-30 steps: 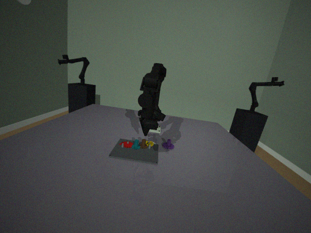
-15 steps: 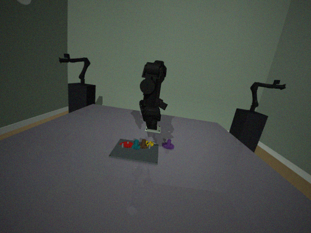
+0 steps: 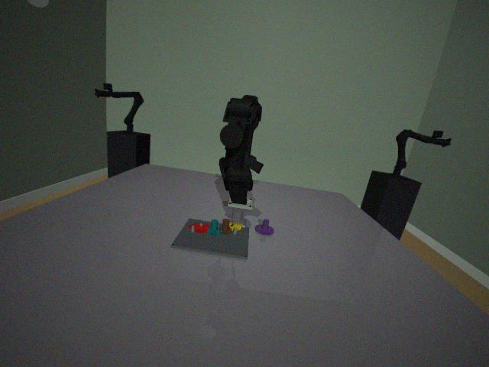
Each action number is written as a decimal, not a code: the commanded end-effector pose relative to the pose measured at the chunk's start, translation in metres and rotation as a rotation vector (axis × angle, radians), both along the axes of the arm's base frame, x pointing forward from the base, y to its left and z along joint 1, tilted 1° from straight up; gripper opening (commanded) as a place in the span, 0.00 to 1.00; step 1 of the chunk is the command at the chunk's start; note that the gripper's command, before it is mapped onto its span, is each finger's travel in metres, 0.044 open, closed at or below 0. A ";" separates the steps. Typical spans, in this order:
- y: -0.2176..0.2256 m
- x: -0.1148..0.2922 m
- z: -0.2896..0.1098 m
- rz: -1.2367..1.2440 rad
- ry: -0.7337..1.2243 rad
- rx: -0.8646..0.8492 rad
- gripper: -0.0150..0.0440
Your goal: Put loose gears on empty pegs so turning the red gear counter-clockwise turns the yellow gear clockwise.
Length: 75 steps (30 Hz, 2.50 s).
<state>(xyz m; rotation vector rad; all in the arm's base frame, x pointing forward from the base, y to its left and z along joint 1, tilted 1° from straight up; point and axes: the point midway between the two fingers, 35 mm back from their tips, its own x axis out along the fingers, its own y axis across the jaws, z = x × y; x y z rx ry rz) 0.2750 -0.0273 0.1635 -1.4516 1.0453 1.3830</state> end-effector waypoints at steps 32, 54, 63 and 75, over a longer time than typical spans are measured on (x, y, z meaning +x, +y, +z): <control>0.077 0.007 0.011 0.001 -0.002 0.014 1.00; 0.268 -0.075 0.038 0.001 0.008 0.027 1.00; 0.268 -0.075 0.038 0.001 0.008 0.027 1.00; 0.268 -0.075 0.038 0.001 0.008 0.027 1.00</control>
